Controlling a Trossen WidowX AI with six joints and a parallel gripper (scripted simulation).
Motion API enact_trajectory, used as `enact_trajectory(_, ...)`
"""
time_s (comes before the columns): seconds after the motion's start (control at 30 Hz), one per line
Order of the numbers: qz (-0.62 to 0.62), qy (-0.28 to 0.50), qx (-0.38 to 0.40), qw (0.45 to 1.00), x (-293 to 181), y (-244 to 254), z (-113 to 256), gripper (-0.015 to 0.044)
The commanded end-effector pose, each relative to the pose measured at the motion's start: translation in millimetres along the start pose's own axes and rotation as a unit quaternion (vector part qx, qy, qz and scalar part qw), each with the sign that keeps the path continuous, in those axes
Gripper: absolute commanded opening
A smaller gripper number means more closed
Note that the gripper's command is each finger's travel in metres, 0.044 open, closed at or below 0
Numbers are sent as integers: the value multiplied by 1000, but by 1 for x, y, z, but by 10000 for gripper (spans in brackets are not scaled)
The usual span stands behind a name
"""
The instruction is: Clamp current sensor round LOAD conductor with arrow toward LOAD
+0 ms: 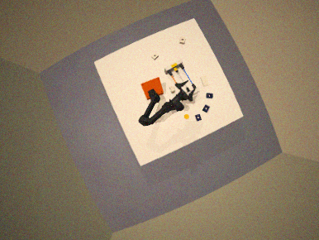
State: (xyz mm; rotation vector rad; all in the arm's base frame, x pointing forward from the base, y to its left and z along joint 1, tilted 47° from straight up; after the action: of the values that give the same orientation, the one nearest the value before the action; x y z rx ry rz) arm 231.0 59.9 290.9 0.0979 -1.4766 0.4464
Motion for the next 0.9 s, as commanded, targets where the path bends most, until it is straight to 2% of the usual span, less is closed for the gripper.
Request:
enact_trajectory(0.0, -103, -42, -128, 985, 12, -50, -2, 440)
enact_trajectory(0.1, -141, -65, -174, 972, 15, -69, 0, 440)
enact_trajectory(0.4, -148, -44, -170, 973, 9, -66, -9, 440)
enact_trajectory(0.63, -172, 88, -147, 970, -30, -38, -59, 440)
enact_trajectory(0.87, -142, 297, -132, 935, -94, 15, -111, 440)
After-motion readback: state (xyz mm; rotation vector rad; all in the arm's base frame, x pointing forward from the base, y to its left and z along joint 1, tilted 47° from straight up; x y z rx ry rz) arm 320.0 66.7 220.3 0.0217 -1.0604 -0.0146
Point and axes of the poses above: the point midway between the two fingers, 35 mm back from their tips, its own z axis back along the fingers, its own y axis across the jaws, x = y × z, the point moved 6 cm from there along z, back along the fingers, and after that the axes turned 4 degrees about -z, right-handed, at the moved point
